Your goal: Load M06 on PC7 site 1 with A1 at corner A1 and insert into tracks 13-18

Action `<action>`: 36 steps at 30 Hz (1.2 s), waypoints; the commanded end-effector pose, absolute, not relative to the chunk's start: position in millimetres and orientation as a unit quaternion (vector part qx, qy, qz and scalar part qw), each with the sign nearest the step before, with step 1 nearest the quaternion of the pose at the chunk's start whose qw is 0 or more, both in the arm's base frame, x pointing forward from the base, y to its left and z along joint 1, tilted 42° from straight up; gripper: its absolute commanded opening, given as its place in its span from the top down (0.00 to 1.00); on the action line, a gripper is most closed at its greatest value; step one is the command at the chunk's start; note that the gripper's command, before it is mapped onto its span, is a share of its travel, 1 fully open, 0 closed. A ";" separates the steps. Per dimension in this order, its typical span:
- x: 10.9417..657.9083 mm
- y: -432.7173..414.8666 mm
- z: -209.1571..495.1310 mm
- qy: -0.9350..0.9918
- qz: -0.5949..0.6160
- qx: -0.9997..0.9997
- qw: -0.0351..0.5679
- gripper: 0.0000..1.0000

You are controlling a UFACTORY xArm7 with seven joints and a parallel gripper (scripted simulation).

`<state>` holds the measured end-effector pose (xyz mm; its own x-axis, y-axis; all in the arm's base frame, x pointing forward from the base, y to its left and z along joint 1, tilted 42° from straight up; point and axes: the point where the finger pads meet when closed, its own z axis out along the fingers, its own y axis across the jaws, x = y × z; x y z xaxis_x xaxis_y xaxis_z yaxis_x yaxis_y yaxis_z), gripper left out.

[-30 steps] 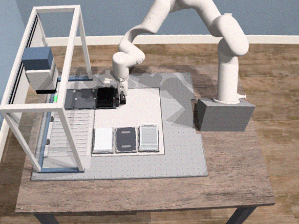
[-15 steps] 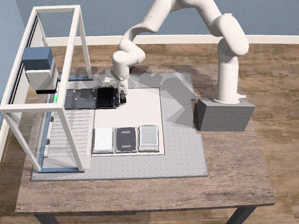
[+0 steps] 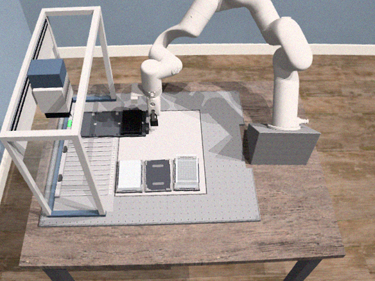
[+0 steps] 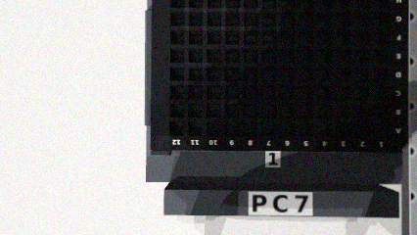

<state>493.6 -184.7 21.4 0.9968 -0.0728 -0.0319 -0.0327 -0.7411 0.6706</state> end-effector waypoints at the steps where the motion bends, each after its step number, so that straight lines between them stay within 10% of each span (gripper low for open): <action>1: 496.0 -178.8 26.9 -0.027 -0.026 0.933 0.358 0.18; 36: 499.6 -144.3 65.2 -0.027 -0.026 0.933 0.358 0.18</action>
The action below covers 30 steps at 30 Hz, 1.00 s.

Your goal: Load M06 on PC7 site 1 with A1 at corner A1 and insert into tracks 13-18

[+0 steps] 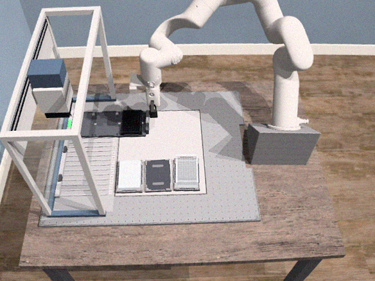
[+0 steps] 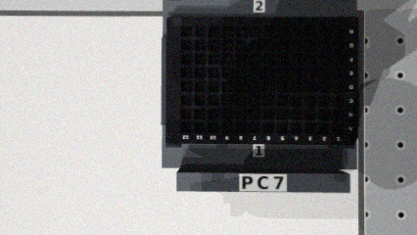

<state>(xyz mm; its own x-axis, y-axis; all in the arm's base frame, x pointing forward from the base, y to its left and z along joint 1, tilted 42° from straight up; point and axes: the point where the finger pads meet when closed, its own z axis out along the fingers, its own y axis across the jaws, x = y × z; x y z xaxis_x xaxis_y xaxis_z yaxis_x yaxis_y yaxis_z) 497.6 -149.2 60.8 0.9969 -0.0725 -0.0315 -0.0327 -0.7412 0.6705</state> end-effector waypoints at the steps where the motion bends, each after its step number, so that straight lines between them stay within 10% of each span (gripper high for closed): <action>1: 499.7 -143.2 66.5 -0.027 -0.026 0.933 0.358 0.18; 30: 502.5 -115.3 97.4 -0.027 -0.026 0.933 0.358 0.18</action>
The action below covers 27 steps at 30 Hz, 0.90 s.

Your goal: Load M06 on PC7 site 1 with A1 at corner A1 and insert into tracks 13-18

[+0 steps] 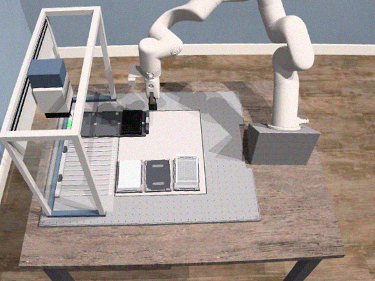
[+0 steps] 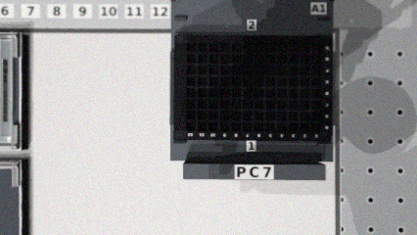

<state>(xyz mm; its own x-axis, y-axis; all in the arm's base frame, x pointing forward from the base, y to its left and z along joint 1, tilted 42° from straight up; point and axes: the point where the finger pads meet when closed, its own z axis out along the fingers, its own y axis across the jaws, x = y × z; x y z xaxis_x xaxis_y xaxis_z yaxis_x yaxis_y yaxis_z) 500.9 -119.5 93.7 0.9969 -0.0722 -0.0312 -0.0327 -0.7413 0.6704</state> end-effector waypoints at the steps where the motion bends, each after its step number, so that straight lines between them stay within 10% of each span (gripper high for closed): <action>1: 502.6 -114.2 98.6 -0.027 -0.026 0.933 0.358 0.18; 27: 504.4 -97.3 117.4 -0.027 -0.026 0.933 0.358 0.18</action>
